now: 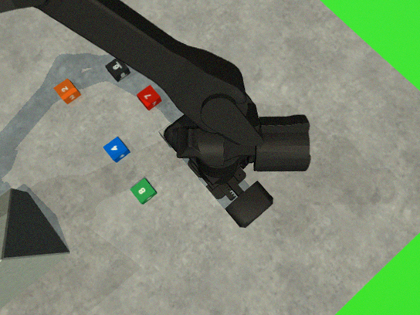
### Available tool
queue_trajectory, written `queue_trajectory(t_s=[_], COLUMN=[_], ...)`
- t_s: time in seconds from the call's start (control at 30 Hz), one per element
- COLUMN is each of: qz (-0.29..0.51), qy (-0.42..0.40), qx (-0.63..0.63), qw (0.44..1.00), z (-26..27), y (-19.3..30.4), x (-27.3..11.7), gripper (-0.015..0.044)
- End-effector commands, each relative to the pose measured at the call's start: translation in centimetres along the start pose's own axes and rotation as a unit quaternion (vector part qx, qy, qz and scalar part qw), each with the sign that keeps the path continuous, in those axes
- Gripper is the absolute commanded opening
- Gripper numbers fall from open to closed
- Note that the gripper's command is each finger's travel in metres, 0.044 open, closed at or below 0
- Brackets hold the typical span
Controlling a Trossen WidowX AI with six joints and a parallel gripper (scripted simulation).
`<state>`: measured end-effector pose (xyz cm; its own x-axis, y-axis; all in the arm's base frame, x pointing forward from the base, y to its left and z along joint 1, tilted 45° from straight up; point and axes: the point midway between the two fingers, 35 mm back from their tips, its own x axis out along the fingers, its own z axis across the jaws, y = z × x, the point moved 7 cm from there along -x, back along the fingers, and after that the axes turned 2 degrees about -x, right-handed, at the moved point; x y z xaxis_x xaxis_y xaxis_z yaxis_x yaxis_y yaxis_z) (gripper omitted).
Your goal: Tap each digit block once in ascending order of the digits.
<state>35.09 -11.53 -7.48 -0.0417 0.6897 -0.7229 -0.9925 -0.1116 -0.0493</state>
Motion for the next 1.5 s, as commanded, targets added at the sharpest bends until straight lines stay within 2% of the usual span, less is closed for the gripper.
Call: queue_trajectory(t_s=[0.0,0.27,0.37,0.57,0.77,0.97,1.23,1.47], qz=[0.000,0.000,0.000,0.000,0.000,0.001,0.000,0.000], qy=[-0.004,-0.004,-0.003,-0.003,-0.002,-0.002,0.007,0.006], qx=[0.003,0.003,0.003,0.003,0.004,0.004,0.008,0.008], qw=[1.000,1.000,1.000,1.000,1.000,1.000,1.000,1.000], z=[0.1,0.1,0.0,0.0,0.0,0.2,12.1,22.6], y=[0.1,0.1,0.1,0.1,0.1,0.0,-0.8,2.0], x=[0.8,1.1,-1.6,-2.2,-9.8,-10.1,-11.9,-11.8], gripper=[0.0020,0.0020,0.0020,0.0020,0.0020,0.0020,0.0020,0.0020])
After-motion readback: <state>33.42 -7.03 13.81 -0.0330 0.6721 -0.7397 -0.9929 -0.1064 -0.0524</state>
